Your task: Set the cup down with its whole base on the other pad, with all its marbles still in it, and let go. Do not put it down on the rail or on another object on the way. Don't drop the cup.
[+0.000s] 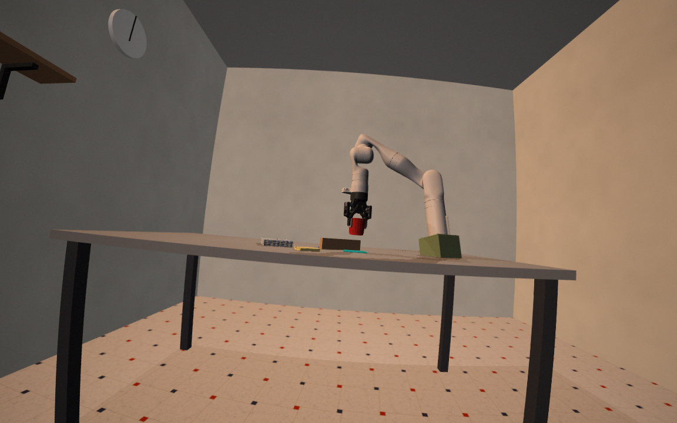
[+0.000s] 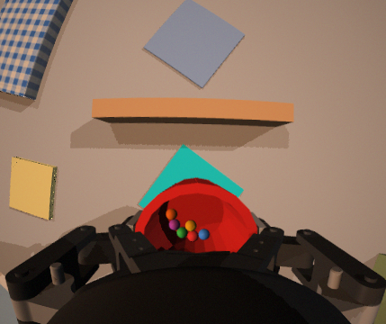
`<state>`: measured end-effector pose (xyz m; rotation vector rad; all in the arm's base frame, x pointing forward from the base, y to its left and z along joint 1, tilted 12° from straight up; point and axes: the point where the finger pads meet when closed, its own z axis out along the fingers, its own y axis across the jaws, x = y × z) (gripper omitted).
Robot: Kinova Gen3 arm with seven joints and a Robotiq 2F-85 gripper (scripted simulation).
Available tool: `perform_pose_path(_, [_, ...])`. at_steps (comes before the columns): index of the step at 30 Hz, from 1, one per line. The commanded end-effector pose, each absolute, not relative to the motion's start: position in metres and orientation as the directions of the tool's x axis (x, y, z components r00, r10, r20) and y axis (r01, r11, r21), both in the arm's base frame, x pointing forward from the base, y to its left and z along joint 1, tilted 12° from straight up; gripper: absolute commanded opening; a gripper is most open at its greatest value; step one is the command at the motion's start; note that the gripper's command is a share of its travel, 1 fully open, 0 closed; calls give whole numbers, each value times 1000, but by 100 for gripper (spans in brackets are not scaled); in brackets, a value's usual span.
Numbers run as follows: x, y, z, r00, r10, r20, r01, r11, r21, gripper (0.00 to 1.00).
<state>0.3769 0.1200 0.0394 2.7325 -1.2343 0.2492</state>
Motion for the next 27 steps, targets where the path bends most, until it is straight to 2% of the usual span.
perform_pose_path(1, [376, 122, 34, 653, -730, 200, -751, -658, 49, 83])
perform_pose_path(27, [383, 120, -12, 652, -731, 200, -752, -657, 48, 83])
